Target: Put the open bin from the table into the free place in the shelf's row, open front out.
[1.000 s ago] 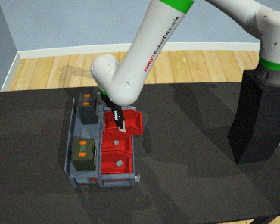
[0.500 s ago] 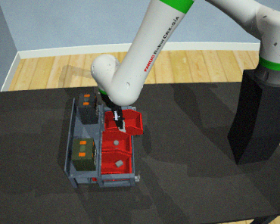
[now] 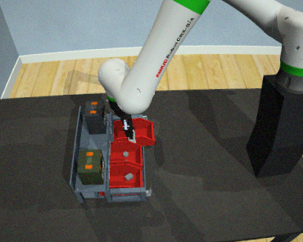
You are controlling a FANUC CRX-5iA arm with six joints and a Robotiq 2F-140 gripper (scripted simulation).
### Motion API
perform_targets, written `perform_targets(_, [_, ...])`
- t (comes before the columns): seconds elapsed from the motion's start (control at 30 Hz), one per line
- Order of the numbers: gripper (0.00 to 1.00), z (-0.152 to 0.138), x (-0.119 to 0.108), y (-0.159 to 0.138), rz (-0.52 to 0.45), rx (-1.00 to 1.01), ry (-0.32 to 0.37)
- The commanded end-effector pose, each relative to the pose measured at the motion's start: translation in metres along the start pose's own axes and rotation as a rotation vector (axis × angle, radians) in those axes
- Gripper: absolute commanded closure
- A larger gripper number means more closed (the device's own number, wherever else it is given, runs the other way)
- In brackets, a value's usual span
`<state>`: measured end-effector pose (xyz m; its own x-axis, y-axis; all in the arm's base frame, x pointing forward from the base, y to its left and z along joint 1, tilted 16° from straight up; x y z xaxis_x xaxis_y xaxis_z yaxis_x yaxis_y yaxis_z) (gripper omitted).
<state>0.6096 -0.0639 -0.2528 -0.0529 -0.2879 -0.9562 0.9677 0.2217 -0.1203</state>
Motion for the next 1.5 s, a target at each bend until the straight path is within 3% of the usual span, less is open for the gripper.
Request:
perform_targets(0.0, [0.94,0.0,-0.001,0.0,0.0,0.0,0.0])
perform_targets(0.73, [0.94,0.0,-0.015,-0.001,0.0,0.0,0.0])
perform_targets(1.47, [0.94,-0.001,-0.048,-0.004,0.0,0.0,0.0])
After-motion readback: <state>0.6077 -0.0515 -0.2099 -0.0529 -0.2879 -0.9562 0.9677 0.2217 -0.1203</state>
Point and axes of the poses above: the point where the finger pads meet when closed, its own x axis out along the fingers, its own z axis across the jaws, y = z × x, the point moved 3 cm from there along -x, back along the fingers, and after that the axes turned 9 degrees about -x, right-handed, at the moved point
